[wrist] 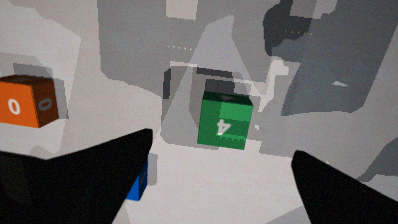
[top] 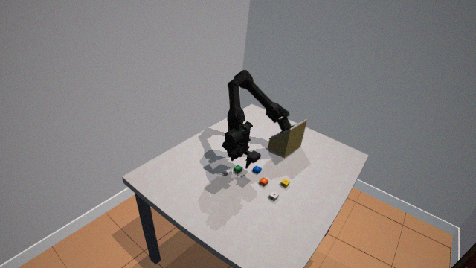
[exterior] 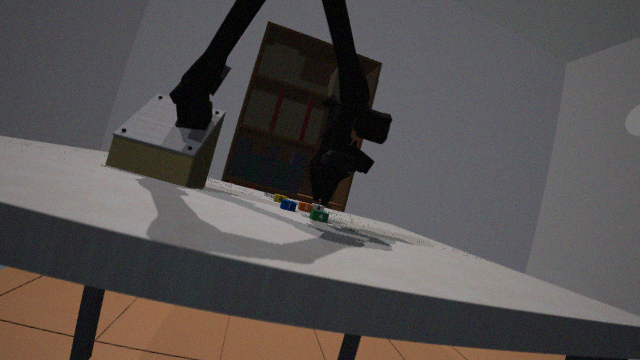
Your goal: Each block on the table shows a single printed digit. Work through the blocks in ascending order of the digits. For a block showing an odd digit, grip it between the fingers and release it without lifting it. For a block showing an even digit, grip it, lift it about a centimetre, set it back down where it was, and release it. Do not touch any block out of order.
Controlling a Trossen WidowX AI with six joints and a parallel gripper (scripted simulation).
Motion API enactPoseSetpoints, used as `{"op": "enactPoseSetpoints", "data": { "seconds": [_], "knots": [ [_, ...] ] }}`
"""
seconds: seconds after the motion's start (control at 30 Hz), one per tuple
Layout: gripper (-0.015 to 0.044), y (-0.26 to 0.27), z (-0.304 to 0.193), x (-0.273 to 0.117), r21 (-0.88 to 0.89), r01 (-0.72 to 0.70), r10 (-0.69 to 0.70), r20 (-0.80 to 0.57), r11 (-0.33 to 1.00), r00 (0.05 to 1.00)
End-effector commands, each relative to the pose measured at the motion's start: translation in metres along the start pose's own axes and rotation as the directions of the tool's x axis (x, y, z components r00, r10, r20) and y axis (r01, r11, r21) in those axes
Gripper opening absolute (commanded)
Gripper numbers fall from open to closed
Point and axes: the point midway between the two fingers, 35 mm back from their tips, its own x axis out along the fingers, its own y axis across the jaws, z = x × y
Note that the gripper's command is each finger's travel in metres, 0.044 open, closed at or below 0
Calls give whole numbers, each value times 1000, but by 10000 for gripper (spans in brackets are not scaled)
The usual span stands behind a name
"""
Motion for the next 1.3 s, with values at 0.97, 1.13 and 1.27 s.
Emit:
{"op": "enactPoseSetpoints", "data": {
  "seconds": [0.97,1.13,1.27],
  "knots": [
    [120,0,-3,27,-10,5,-5,-8,1000,1000],
    [120,0,-3,27,-10,5,-5,-8,1000,1000],
    [120,0,-3,27,-10,5,-5,-8,1000,1000]
  ]
}}
